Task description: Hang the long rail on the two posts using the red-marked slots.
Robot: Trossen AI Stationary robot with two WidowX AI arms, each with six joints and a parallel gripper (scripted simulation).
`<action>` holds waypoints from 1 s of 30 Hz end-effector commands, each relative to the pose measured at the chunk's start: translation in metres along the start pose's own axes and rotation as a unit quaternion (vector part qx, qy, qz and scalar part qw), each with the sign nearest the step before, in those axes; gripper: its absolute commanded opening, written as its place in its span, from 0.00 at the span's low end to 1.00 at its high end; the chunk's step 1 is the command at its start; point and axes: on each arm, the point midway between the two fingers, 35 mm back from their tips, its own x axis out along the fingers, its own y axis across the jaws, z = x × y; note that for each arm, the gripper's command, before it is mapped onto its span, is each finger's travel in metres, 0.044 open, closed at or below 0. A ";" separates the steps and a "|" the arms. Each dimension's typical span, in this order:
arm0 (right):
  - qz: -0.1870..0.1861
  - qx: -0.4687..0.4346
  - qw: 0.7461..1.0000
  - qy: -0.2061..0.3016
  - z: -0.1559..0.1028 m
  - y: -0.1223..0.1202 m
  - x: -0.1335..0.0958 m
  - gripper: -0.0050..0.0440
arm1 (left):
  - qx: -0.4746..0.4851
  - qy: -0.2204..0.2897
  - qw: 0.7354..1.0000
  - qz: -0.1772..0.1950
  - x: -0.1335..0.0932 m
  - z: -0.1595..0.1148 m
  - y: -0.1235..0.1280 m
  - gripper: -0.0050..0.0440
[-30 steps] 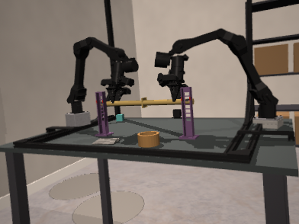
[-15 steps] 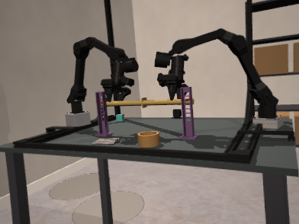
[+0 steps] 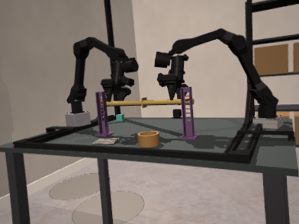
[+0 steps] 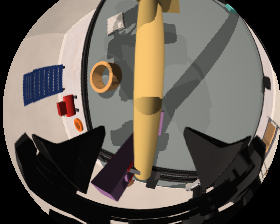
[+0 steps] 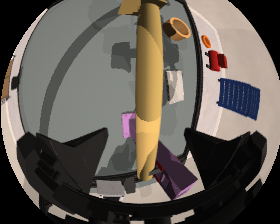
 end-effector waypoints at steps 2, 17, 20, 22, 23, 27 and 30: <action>-0.001 0.000 1.000 0.000 0.000 0.000 -0.007 1.00 | 0.000 0.000 1.000 0.000 -0.007 0.000 0.000 1.00; -0.004 0.003 1.000 -0.011 0.003 0.028 -0.031 1.00 | 0.011 -0.008 1.000 0.006 -0.029 0.003 -0.026 1.00; -0.004 0.003 1.000 -0.010 0.001 0.039 -0.035 1.00 | 0.010 -0.007 1.000 0.006 -0.033 0.001 -0.038 1.00; -0.004 0.001 1.000 -0.003 -0.002 0.044 -0.036 1.00 | 0.003 -0.002 1.000 0.002 -0.034 -0.003 -0.044 1.00; -0.003 0.000 1.000 -0.001 -0.003 0.045 -0.036 1.00 | 0.001 -0.001 1.000 0.001 -0.035 -0.004 -0.045 1.00; -0.003 0.000 1.000 0.000 -0.003 0.046 -0.036 1.00 | 0.000 0.000 1.000 0.001 -0.035 -0.005 -0.046 1.00; -0.003 0.000 1.000 0.000 -0.003 0.046 -0.036 1.00 | 0.000 0.000 1.000 0.001 -0.035 -0.005 -0.046 1.00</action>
